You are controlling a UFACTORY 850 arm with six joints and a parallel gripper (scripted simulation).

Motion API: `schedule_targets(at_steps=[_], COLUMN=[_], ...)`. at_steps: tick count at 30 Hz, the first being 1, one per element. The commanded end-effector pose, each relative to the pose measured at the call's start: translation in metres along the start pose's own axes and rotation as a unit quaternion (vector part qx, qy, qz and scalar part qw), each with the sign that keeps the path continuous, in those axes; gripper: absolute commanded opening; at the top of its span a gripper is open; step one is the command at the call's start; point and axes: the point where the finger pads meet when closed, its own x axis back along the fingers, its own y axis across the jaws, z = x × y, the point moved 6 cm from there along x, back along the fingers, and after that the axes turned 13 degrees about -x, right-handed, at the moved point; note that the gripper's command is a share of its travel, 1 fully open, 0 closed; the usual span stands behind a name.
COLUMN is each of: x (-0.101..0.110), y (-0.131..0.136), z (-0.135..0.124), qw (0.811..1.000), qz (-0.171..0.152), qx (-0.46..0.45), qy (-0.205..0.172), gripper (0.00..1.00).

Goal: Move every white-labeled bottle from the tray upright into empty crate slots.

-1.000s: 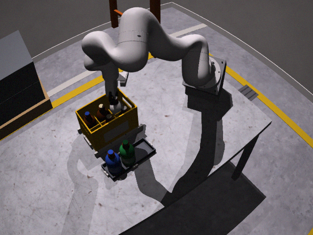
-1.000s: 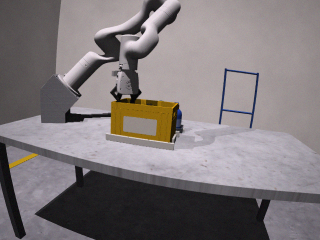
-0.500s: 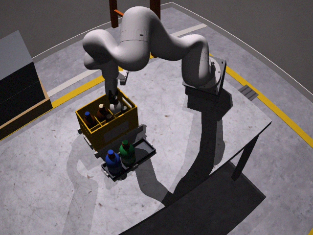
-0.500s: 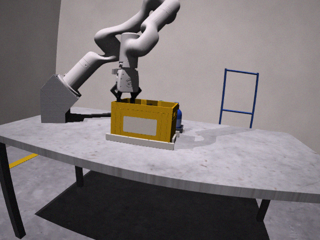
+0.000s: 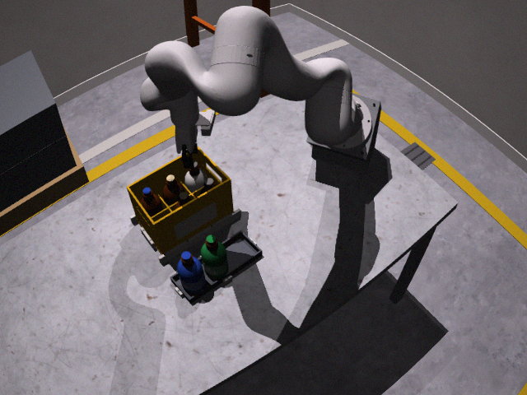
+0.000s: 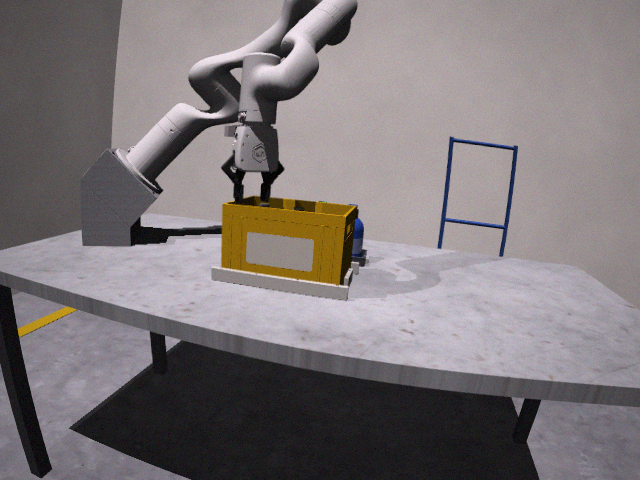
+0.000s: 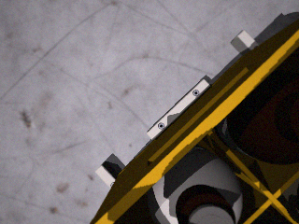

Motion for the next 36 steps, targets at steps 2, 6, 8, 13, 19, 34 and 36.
schedule_targets(at_steps=[2, 6, 8, 13, 19, 34, 36], x=[0.014, 0.024, 0.029, 0.036, 0.043, 0.047, 0.047], y=[0.0, 0.0, 0.0, 0.0, 0.0, 0.0, 0.0], z=[0.0, 0.0, 0.0, 0.0, 0.0, 0.0, 0.0], qw=[1.0, 1.0, 1.0, 1.0, 1.0, 1.0, 1.0], qz=[0.0, 0.0, 0.0, 0.0, 0.0, 0.0, 0.0], qx=[0.0, 0.0, 0.0, 0.0, 0.0, 0.0, 0.0], qy=[0.0, 0.0, 0.0, 0.0, 0.0, 0.0, 0.0], gripper=[0.66, 0.66, 0.66, 0.66, 0.66, 0.0, 0.0])
